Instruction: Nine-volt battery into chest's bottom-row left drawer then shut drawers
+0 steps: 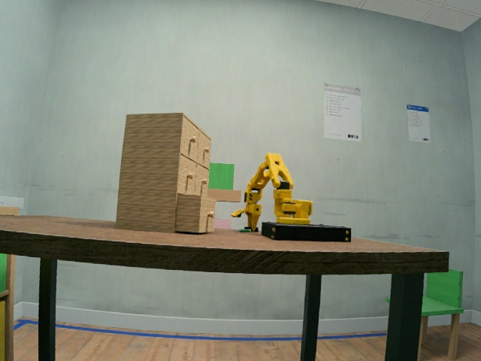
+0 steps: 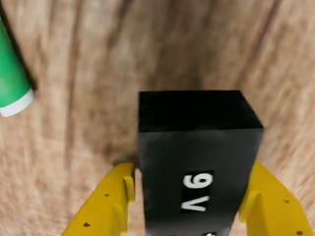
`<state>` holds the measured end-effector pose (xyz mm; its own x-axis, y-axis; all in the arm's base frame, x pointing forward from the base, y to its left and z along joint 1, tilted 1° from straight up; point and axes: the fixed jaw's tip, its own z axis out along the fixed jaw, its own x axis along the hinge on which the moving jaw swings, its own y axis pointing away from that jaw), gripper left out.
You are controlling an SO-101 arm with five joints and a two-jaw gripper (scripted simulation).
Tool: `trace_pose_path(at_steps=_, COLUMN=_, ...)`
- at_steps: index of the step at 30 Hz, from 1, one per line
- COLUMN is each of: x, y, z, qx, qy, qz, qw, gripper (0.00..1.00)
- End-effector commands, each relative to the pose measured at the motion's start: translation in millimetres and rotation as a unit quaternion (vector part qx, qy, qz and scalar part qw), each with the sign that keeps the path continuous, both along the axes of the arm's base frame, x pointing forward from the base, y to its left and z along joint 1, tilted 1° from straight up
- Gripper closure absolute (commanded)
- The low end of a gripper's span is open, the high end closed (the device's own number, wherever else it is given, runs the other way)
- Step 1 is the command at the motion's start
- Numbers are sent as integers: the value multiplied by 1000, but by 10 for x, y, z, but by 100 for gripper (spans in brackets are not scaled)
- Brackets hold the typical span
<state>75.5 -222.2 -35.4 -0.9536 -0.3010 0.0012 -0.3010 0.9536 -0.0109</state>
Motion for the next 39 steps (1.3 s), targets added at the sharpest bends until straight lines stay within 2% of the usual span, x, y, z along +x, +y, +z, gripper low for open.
trace_pose_path(at_steps=1, x=-18, y=38, z=-33, qx=8, qy=2, qz=2, qw=1000, gripper=85)
trace_pose_path(at_steps=26, x=-18, y=38, z=-33, qx=8, qy=2, qz=2, qw=1000, gripper=100)
trace_pose_path(at_steps=39, x=-18, y=38, z=-33, qx=8, qy=2, qz=2, qw=1000, gripper=100)
